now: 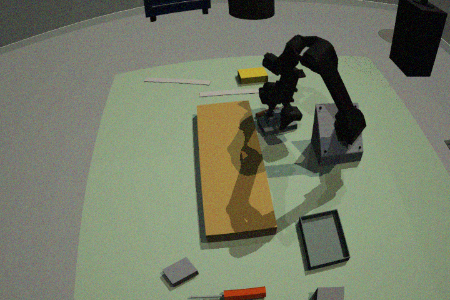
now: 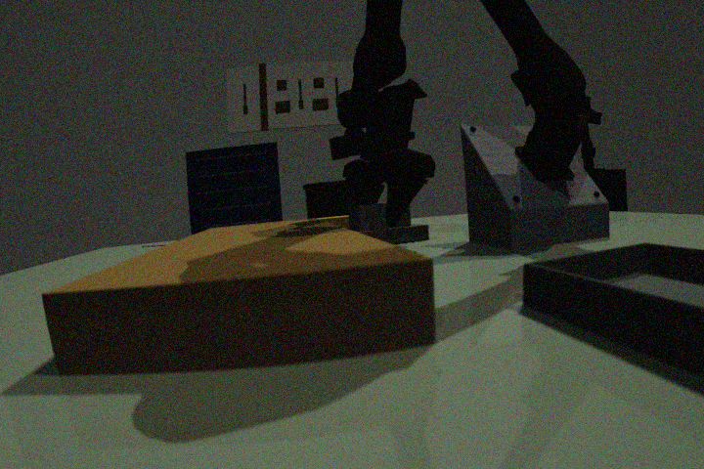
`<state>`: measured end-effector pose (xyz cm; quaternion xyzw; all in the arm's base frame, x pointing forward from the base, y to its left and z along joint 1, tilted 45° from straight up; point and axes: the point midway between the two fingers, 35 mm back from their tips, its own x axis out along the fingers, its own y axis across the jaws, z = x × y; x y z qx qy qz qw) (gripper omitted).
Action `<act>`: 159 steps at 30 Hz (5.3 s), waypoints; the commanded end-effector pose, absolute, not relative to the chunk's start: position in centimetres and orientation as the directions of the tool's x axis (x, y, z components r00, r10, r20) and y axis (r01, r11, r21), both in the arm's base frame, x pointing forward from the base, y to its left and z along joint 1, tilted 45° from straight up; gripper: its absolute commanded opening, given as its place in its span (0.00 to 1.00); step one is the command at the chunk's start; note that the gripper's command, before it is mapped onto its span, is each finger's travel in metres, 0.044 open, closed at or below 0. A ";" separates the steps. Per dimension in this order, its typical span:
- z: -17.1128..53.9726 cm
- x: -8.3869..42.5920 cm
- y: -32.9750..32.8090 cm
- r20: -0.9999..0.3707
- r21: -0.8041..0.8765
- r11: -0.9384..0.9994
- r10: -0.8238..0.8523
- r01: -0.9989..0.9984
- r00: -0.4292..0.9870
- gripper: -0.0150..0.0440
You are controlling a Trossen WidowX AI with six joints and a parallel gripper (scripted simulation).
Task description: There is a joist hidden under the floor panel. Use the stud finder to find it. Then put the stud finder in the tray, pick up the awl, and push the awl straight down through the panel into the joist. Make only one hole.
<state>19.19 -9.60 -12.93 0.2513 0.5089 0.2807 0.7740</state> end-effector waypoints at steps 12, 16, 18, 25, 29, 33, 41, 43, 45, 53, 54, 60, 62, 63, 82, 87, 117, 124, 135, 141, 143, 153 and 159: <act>-13.0 19.3 -9.5 -0.645 0.675 0.717 0.689 -0.176 0.330 0.75; -13.0 19.3 -9.5 -0.645 0.675 0.717 0.689 -0.176 0.330 0.71; -13.0 19.3 -9.5 -0.645 0.675 0.717 0.689 -0.176 0.330 0.69; -13.0 19.3 -9.5 -0.645 0.675 0.717 0.689 -0.176 0.330 0.61; -13.0 19.3 -9.5 -0.645 0.675 0.717 0.689 -0.176 0.330 0.56; -12.8 19.3 -9.8 -0.646 0.674 0.717 0.688 -0.176 0.330 0.45; -9.9 19.3 -13.3 -0.650 0.672 0.720 0.685 -0.174 0.329 0.25; -8.8 19.2 -14.3 -0.650 0.671 0.720 0.685 -0.174 0.329 0.25; -7.7 19.0 -15.2 -0.650 0.672 0.720 0.685 -0.174 0.329 0.25; -5.7 18.8 -16.9 -0.650 0.673 0.720 0.686 -0.171 0.328 0.25; -5.7 18.9 -17.0 -0.651 0.673 0.720 0.685 -0.169 0.328 0.25; -6.0 21.0 -18.3 -0.661 0.674 0.726 0.675 -0.137 0.327 0.25; -6.1 21.8 -18.8 -0.664 0.674 0.727 0.672 -0.126 0.327 0.25; -6.2 22.3 -19.0 -0.666 0.675 0.728 0.671 -0.120 0.327 0.25; -6.7 30.4 -21.5 -0.683 0.683 0.730 0.649 -0.023 0.335 0.25; -6.7 32.6 -21.8 -0.684 0.687 0.727 0.646 0.001 0.338 0.25; -9.3 35.0 -19.4 -0.683 0.692 0.722 0.645 0.020 0.342 0.25; -10.1 35.1 -18.6 -0.683 0.692 0.721 0.646 0.020 0.342 0.25; -11.1 35.2 -17.7 -0.682 0.693 0.721 0.646 0.019 0.342 0.25; -11.7 35.2 -17.0 -0.682 0.693 0.720 0.647 0.019 0.342 0.25; -12.0 35.2 -16.7 -0.681 0.694 0.720 0.647 0.019 0.342 0.25; -10.8 35.3 -14.7 -0.680 0.695 0.719 0.649 0.019 0.342 0.25; -9.2 35.4 -13.0 -0.679 0.697 0.717 0.650 0.020 0.342 0.25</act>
